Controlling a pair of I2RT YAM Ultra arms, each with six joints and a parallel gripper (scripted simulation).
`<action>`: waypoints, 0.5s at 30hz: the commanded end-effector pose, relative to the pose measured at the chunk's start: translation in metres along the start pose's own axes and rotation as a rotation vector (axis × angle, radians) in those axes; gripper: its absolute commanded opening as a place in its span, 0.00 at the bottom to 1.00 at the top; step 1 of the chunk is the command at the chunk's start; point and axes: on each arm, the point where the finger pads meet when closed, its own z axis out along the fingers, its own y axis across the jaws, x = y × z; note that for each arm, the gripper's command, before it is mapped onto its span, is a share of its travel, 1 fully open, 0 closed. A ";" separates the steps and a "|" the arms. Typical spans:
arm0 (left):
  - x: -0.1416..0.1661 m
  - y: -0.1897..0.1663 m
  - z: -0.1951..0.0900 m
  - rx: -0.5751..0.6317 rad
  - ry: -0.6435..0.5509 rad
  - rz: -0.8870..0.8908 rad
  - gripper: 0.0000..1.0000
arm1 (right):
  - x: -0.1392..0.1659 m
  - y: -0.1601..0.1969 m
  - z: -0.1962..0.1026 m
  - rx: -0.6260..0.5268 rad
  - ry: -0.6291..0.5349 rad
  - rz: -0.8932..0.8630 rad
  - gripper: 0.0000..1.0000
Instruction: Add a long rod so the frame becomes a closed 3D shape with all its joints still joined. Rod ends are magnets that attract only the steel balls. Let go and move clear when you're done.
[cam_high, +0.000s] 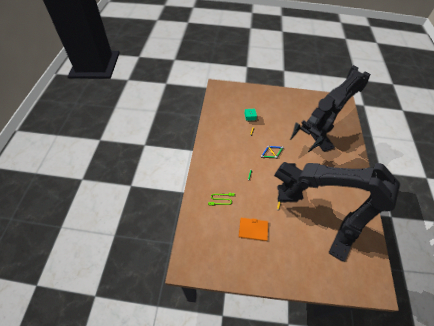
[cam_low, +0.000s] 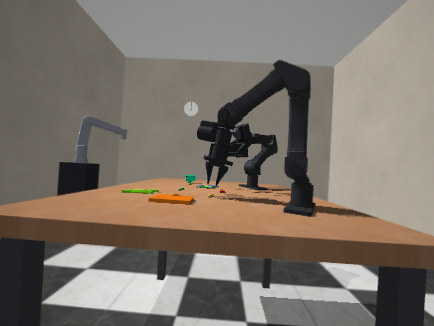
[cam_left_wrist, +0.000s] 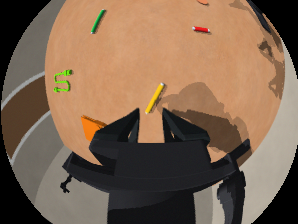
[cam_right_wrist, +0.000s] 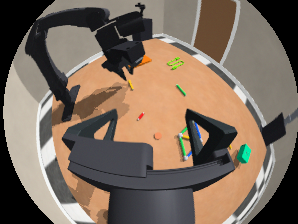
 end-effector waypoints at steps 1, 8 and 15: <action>0.000 -0.002 0.000 0.081 0.044 0.250 0.31 | -0.010 0.016 -0.008 -0.051 -0.096 -0.026 1.00; 0.000 -0.003 0.011 0.159 0.070 0.416 0.31 | -0.013 0.036 -0.020 -0.128 -0.182 -0.054 1.00; -0.004 0.003 0.018 0.168 0.073 0.437 0.31 | -0.009 0.043 -0.023 -0.153 -0.194 -0.067 1.00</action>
